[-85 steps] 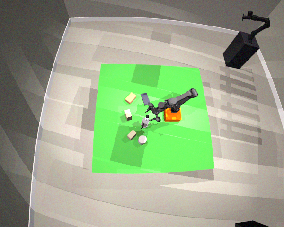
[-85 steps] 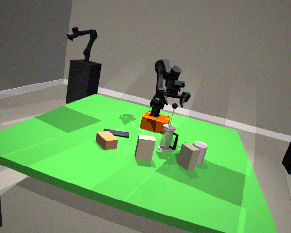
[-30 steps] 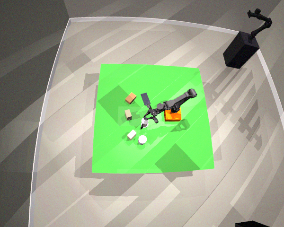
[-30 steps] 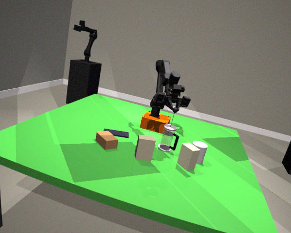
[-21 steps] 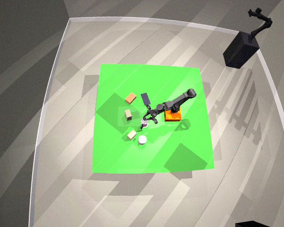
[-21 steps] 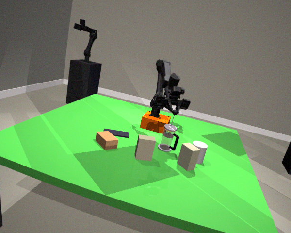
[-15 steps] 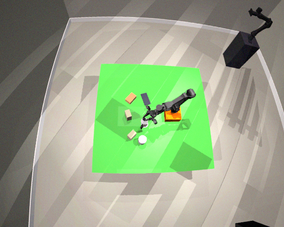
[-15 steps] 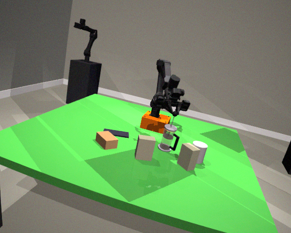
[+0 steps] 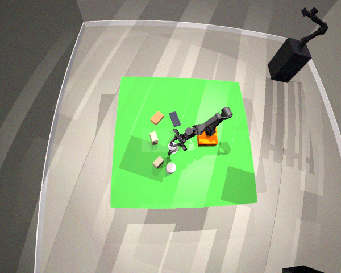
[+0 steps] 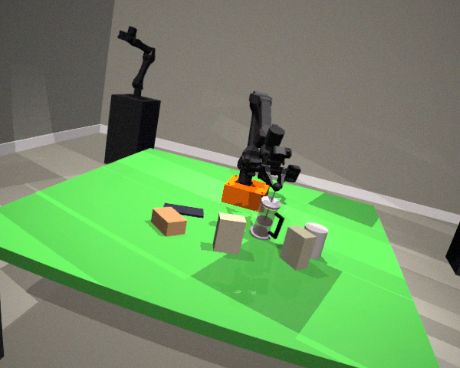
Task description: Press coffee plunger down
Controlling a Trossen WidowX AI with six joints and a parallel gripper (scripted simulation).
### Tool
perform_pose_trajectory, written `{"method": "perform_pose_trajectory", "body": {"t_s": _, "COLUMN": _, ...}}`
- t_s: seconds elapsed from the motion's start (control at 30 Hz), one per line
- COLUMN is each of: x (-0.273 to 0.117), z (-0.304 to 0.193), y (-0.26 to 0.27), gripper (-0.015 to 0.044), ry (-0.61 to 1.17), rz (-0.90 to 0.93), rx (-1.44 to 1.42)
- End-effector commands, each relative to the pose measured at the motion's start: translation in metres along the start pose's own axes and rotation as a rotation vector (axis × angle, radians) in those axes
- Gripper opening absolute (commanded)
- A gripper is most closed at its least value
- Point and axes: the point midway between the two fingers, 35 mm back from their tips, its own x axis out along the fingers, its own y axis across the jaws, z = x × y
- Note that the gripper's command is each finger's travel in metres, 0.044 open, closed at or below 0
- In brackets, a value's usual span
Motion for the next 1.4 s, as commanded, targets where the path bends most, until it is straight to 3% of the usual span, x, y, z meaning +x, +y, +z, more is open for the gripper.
{"method": "perform_pose_trajectory", "body": {"t_s": 0.0, "x": 0.007, "z": -0.032, "y": 0.000, "gripper": 0.0118, "ry": 0.096, "rz": -0.003, "rx": 0.006}}
{"method": "perform_pose_trajectory", "body": {"t_s": 1.37, "x": 0.021, "z": -0.021, "y": 0.001, "gripper": 0.0118, "ry": 0.094, "rz": -0.003, "rx": 0.006}}
